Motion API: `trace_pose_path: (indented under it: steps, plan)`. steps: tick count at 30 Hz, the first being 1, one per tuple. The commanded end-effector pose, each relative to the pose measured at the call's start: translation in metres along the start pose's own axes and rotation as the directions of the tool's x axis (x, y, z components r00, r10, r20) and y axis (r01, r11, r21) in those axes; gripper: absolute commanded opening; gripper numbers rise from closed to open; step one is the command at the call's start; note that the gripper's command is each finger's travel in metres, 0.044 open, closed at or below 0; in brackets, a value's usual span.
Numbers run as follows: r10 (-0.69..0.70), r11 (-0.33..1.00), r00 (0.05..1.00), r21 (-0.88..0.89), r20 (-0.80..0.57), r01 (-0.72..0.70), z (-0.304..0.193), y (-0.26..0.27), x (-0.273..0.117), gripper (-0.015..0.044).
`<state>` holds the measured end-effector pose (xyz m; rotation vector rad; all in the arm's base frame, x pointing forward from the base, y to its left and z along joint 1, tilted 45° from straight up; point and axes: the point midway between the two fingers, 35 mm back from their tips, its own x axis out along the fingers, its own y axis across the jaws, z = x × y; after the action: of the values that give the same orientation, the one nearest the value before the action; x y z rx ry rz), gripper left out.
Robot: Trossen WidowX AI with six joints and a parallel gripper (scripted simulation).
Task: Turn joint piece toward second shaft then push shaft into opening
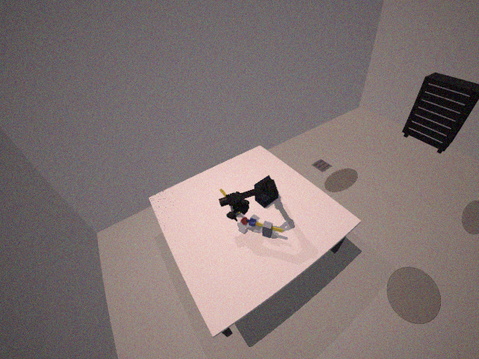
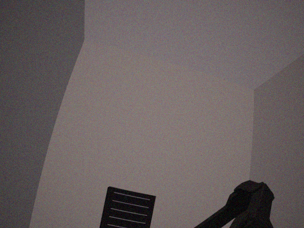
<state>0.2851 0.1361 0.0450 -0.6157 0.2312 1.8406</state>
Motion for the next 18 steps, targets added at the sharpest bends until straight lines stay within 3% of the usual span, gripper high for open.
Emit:
trace_pose_path:
  steps: [1,18]
  plan:
    - [0.003,1.0,1.0,0.012,0.01,-0.003,-0.003,0.002,0.017,0.044]
    - [0.003,1.0,1.0,0.013,0.016,-0.003,0.023,0.003,0.041,0.044]
